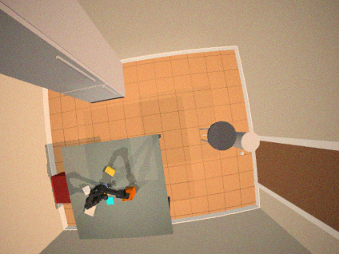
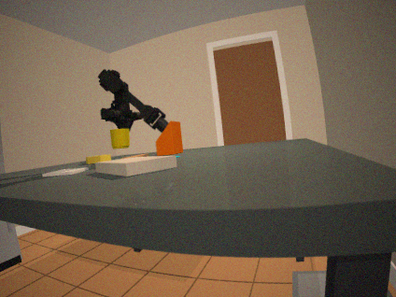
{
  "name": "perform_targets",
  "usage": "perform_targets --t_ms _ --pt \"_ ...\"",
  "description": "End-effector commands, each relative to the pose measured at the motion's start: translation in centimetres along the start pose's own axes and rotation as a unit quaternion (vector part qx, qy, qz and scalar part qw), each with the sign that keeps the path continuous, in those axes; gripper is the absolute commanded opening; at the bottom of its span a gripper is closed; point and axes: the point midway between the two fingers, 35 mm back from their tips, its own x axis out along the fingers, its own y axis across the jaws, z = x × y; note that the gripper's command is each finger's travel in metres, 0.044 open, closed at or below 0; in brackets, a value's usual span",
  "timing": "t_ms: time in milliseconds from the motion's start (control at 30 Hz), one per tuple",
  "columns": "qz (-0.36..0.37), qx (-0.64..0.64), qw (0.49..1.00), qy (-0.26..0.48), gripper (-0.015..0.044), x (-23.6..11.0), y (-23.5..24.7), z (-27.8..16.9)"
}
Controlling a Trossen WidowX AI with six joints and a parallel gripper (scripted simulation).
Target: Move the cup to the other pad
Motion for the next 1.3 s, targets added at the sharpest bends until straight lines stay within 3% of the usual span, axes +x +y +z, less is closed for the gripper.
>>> perform_targets --t_ms 0,1267 --pt "-0.006 -0.003 1.0 -0.001 0.0 0.2 -0.4 -1.2" --pt "-0.006 -0.002 1.0 0.002 0.0 -0.2 -2.9 -11.2"
